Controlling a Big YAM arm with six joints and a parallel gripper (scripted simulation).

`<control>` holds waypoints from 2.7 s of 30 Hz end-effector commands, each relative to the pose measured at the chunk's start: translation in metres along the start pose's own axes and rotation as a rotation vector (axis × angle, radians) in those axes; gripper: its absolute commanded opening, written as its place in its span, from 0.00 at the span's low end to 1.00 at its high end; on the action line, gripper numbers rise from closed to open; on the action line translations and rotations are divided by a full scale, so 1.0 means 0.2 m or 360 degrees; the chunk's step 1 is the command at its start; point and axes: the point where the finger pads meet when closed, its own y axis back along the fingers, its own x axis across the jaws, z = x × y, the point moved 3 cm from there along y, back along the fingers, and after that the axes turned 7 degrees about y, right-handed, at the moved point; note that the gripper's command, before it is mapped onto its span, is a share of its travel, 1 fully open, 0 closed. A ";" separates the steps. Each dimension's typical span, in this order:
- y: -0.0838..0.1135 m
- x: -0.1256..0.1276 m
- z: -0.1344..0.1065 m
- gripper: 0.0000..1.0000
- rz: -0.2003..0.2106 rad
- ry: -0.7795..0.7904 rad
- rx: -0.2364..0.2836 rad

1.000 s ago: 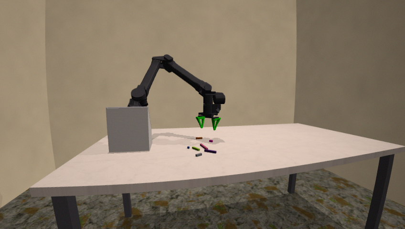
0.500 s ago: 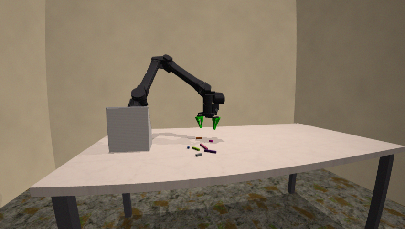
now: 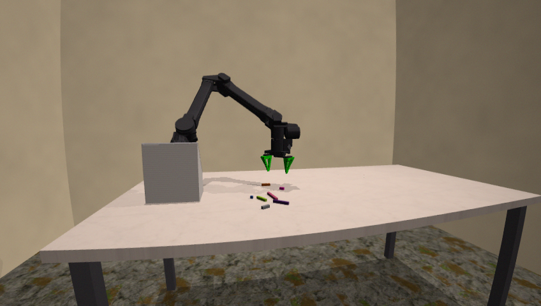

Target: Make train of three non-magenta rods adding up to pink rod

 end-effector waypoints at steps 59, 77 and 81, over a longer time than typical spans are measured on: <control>0.01 0.00 0.00 1.00 -0.0006 0.0017 -0.0012; 0.03 -0.06 -0.23 1.00 -0.0035 -0.0380 -0.0013; 0.04 -0.06 -0.31 1.00 -0.0047 -0.0548 -0.0018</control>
